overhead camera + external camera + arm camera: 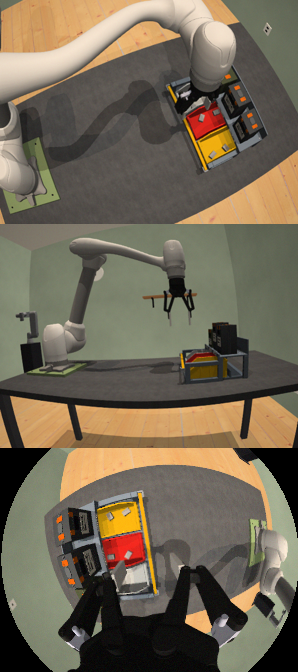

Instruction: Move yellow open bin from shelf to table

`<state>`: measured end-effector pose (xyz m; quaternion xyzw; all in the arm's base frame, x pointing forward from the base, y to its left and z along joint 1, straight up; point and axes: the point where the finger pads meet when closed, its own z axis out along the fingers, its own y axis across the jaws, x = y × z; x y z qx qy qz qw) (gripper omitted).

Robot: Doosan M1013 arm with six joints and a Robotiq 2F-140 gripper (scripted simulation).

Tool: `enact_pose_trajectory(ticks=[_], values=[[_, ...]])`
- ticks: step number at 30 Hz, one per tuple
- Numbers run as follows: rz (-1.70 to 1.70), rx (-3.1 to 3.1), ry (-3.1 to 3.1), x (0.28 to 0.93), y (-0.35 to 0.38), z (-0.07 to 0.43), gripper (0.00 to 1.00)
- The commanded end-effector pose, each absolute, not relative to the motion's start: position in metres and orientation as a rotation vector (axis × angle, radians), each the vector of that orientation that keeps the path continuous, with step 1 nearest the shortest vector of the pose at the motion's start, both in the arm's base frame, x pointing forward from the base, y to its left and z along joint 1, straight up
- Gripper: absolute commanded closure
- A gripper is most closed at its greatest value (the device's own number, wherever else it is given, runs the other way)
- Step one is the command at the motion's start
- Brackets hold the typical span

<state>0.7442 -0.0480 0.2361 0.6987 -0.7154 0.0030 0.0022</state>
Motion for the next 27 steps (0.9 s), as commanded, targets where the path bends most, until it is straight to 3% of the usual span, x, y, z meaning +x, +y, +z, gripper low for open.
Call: enact_pose_trajectory(ticks=[1,5,10,22,27], values=[[0.009,2.192,-2.245,0.744,-0.048,0.236,0.43],[0.009,2.192,-2.245,0.744,-0.048,0.236,0.43],[0.009,2.192,-2.245,0.744,-0.048,0.181,0.43],[0.009,2.192,-2.245,0.744,-0.048,0.181,0.43],[0.009,2.192,-2.245,0.744,-0.049,0.138,0.43]])
